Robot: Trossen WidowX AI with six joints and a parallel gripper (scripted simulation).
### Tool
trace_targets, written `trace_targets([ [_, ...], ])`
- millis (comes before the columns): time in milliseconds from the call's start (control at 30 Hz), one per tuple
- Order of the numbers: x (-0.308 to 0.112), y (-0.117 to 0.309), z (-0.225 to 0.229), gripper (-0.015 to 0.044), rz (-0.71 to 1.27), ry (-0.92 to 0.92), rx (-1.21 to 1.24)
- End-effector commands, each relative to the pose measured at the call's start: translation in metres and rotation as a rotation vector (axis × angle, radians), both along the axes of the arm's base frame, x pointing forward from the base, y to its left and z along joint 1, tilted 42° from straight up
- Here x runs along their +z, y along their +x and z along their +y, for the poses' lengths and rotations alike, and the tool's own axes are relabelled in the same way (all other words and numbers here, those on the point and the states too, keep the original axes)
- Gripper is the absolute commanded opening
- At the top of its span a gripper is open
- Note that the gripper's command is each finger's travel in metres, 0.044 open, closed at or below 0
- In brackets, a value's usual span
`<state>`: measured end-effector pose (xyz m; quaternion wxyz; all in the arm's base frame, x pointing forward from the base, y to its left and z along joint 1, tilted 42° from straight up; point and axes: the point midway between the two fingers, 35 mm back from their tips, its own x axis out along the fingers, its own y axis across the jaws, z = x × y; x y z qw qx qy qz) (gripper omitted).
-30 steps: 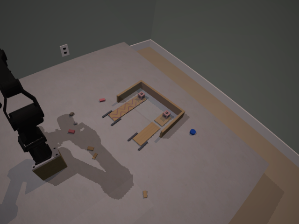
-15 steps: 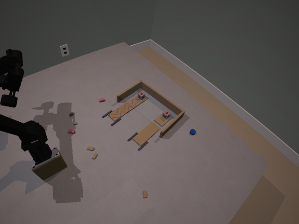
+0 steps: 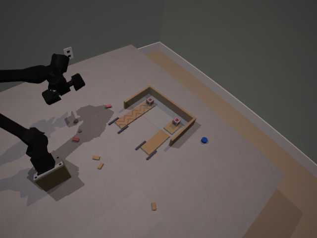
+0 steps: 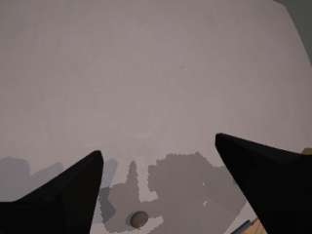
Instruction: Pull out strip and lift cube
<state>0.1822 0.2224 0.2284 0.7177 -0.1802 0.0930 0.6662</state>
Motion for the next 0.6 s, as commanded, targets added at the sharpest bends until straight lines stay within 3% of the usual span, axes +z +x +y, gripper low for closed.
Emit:
trace_targets([
  [0, -0.026, 0.051, -0.032, 0.04, 0.198, 0.026, -0.243],
  [267, -0.077, 0.13, -0.139, 0.04, 0.529, 0.163, -0.756],
  [567, -0.126, 0.15, -0.263, 0.04, 0.821, 0.436, -1.211],
])
